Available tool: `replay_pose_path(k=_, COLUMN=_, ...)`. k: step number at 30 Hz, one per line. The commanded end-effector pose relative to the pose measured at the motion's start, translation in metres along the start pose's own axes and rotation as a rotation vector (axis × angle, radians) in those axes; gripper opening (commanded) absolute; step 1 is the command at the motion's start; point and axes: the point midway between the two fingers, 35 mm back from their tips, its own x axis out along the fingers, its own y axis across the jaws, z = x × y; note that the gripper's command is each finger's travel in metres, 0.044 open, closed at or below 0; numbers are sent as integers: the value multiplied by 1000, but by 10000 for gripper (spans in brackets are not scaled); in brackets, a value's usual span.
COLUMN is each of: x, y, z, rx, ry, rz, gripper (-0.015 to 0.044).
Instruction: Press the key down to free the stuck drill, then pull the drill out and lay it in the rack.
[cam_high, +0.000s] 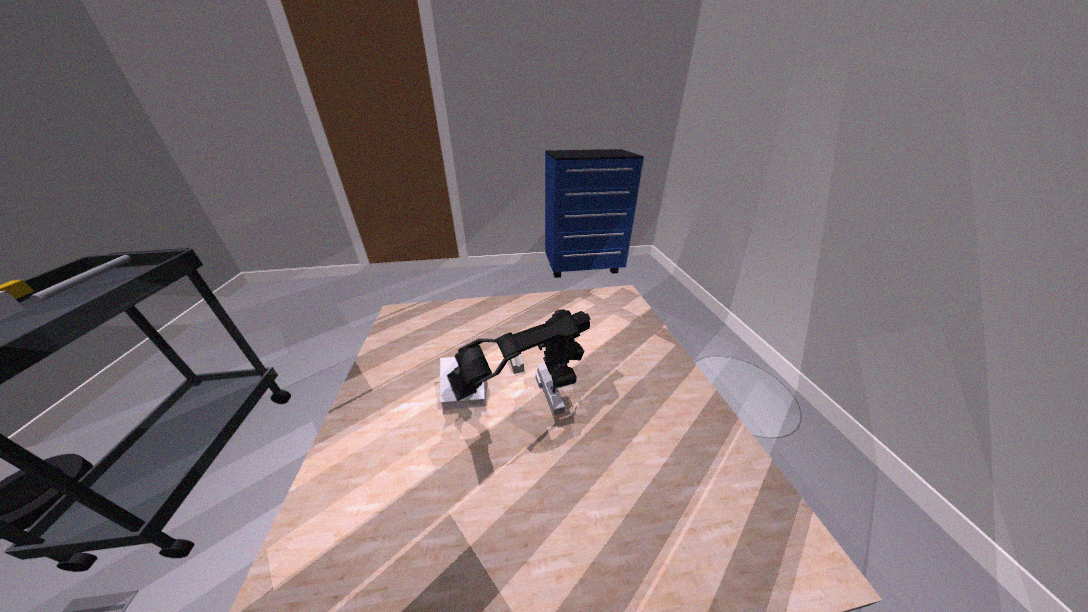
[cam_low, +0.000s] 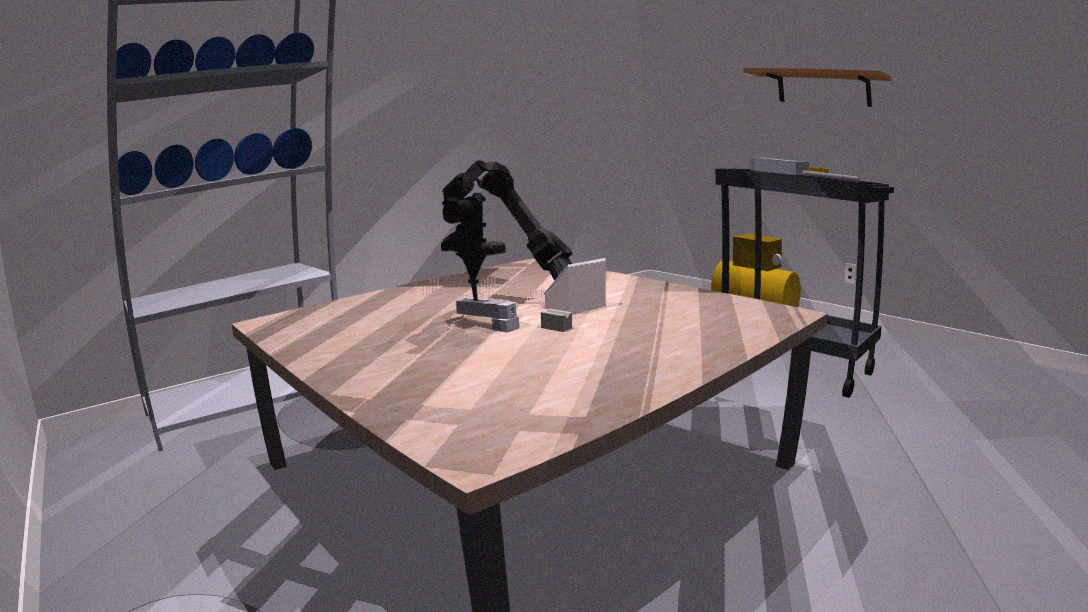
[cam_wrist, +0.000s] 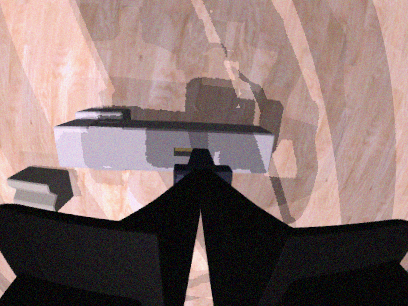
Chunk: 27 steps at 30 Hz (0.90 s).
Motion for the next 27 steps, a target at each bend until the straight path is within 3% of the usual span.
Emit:
replay_pose_path(k=1, x=10, y=-1, z=-5, rx=-5, ry=26, rz=-6, gripper=0)
replay_pose_path(k=27, x=18, y=-1, z=-8, rx=-5, ry=26, rz=-6, gripper=0)
